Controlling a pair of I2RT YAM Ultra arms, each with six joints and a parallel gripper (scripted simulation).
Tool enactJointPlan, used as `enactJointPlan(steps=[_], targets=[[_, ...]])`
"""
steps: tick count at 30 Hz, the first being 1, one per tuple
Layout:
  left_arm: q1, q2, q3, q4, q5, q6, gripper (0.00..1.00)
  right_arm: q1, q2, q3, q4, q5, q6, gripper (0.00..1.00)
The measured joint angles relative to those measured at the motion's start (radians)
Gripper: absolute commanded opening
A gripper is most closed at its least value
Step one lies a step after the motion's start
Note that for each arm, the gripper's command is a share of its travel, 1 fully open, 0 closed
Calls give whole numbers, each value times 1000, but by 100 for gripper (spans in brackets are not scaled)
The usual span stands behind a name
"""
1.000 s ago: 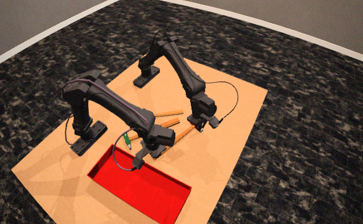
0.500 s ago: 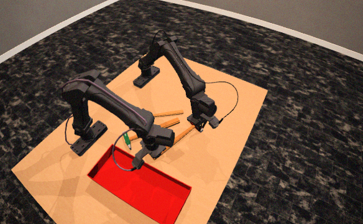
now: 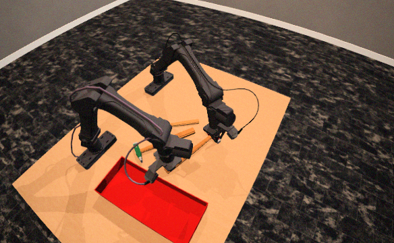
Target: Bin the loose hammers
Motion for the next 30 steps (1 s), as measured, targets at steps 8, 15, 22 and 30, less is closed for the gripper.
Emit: enactJointPlan(steps=[8, 15, 22, 30], targets=[[0, -1, 1, -4, 0, 0, 42, 0, 0, 0, 0, 0, 0, 22], [0, -12, 0, -13, 0, 2, 42, 0, 0, 0, 0, 0, 0, 22], [0, -44, 8, -33, 0, 3, 65, 0, 0, 0, 0, 0, 0, 22], [0, -94, 31, -102, -1, 3, 100, 0, 0, 0, 0, 0, 0, 22]])
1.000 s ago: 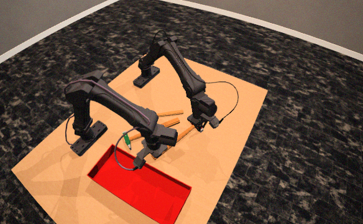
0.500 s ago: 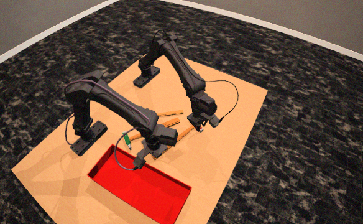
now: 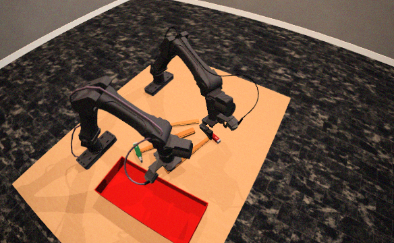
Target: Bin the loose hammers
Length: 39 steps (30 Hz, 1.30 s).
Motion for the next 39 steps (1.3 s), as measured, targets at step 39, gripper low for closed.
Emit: enactJointPlan(steps=[39], targets=[[166, -31, -79, -50, 310, 967, 100, 0, 0, 0, 0, 0, 0, 22]])
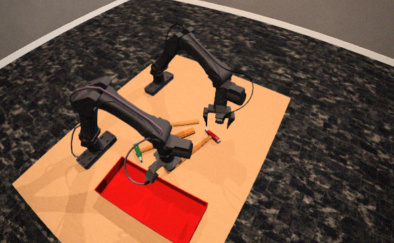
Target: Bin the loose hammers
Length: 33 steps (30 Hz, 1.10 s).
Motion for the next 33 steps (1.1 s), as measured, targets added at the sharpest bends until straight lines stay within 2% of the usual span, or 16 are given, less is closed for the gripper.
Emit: enactJointPlan(steps=[8, 18, 25, 33], targets=[[34, 52, 78, -98, 75, 317, 100, 0, 0, 0, 0, 0, 0, 22], [78, 174, 251, -265, 111, 660, 100, 0, 0, 0, 0, 0, 0, 22], [79, 249, 381, -349, 117, 762, 100, 0, 0, 0, 0, 0, 0, 22], [79, 267, 412, -382, 117, 784, 100, 0, 0, 0, 0, 0, 0, 22]])
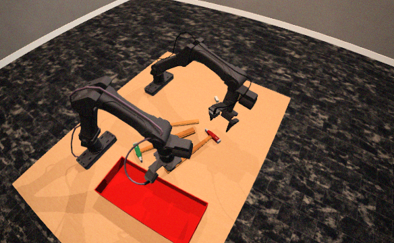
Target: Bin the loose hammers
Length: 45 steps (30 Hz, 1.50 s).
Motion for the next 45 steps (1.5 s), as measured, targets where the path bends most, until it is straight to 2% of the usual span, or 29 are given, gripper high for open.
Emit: enactJointPlan(steps=[10, 13, 14, 16, 17, 36, 38, 39, 45], targets=[[0, 0, 4, -10, 0, 5, 100, 0, 0, 0, 0, 0, 0, 22], [0, 0, 4, -11, 0, 5, 100, 0, 0, 0, 0, 0, 0, 56], [0, 0, 4, -11, 0, 5, 100, 0, 2, 0, -1, 0, 0, 61], [0, 0, 4, -13, 0, 5, 100, 0, 2, 0, -1, 0, 0, 61], [0, 0, 4, -13, 0, 5, 100, 0, 2, 0, -1, 0, 0, 72], [0, 0, 4, -14, 0, 6, 100, 8, -20, 66, -103, 4, 0, 74], [0, 0, 4, -14, 0, 6, 100, 8, -22, 76, -113, 5, 0, 97], [0, 0, 4, -14, 0, 6, 100, 8, -23, 79, -117, 5, 0, 100], [0, 0, 4, -14, 0, 6, 100, 8, -48, 128, -193, 6, 0, 100]])
